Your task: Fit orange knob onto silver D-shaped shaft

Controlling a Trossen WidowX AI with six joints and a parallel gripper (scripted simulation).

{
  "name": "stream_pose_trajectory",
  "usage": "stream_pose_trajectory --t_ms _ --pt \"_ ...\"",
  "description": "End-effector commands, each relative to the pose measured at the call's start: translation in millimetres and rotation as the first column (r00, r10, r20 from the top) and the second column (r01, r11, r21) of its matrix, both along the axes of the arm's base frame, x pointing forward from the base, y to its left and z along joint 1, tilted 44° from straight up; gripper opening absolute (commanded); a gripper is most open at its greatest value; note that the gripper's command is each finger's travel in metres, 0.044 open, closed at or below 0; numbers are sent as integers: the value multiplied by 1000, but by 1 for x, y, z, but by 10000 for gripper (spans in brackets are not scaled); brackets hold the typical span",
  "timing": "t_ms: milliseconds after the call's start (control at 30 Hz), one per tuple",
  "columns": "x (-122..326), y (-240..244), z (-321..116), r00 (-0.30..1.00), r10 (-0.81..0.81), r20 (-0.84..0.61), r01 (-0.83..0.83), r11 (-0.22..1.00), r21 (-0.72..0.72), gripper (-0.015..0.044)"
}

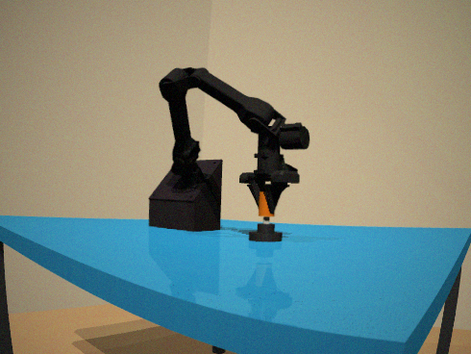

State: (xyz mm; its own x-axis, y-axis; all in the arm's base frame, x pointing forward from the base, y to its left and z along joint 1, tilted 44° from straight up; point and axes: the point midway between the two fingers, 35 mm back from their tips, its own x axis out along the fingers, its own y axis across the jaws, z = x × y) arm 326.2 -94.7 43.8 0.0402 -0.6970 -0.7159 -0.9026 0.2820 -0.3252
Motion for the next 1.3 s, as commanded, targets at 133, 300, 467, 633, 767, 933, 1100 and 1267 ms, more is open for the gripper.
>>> stream_pose_trajectory --t_ms 133,300,467,633,767,933,1100,1267 --pt "2 0 2 1000 -4 13 4 1000 -2 0" --pt "3 -1 4 1000 -4 13 4 1000 -2 0" --pt "5 0 5 1000 -4 13 4 1000 -2 0" --pt "4 0 3 1000 -4 13 4 1000 -2 0" --pt "3 -1 2 1000 -4 13 4 1000 -2 0" --pt "2 -1 1 1000 -4 13 4 1000 -2 0" --pt "0 -1 2 1000 -4 13 4 1000 -2 0" --pt "1 -1 3 1000 -4 13 4 1000 -2 0"
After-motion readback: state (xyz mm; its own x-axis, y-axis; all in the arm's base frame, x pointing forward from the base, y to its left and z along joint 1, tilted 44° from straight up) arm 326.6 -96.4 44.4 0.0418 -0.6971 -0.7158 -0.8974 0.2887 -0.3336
